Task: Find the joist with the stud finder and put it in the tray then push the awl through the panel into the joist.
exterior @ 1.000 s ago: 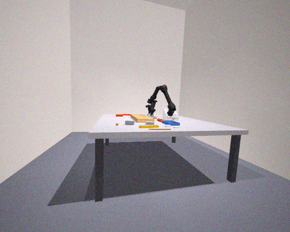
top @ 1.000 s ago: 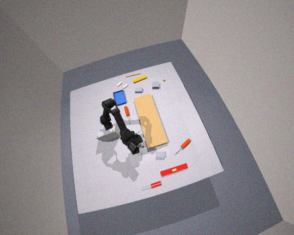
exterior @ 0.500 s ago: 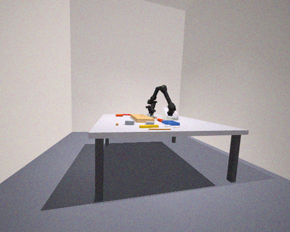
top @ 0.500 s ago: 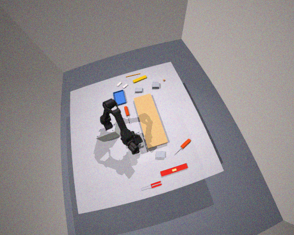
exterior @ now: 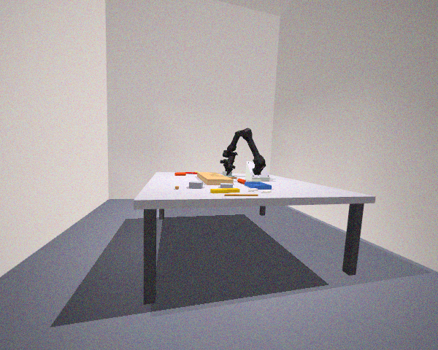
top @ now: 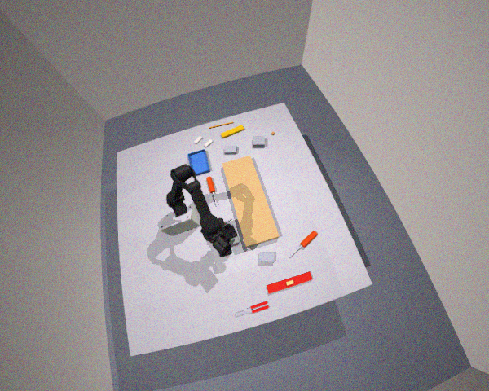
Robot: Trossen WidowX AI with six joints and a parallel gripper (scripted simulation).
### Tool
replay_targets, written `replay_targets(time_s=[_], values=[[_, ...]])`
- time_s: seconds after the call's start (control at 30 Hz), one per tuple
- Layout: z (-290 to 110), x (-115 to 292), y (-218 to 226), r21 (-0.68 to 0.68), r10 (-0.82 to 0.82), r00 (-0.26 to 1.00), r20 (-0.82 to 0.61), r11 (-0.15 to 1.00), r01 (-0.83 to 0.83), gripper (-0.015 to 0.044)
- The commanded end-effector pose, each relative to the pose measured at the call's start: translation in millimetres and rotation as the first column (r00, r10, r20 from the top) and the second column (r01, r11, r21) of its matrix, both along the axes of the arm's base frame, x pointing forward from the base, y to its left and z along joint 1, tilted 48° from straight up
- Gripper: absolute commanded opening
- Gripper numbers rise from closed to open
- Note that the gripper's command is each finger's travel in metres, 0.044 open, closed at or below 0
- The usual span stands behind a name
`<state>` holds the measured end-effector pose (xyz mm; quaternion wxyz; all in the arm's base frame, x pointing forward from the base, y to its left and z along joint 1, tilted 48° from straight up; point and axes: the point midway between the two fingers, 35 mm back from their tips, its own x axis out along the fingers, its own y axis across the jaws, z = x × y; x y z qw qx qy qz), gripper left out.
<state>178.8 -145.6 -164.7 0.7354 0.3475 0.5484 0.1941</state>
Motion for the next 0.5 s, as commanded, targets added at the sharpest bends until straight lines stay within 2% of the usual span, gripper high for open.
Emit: replay_targets(time_s=[0.0,0.17,0.47], values=[[0.2,0.2,-0.2,0.003,-0.003,1.000,0.000,1.000,0.003,0.0136],[11.4,0.9,-16.0,0.001,-0.003,1.000,-0.001,1.000,0.003,0.0005],[51.5,-2.6,-59.2,0.000,-0.003,1.000,-0.003,1.000,0.003,0.0000]])
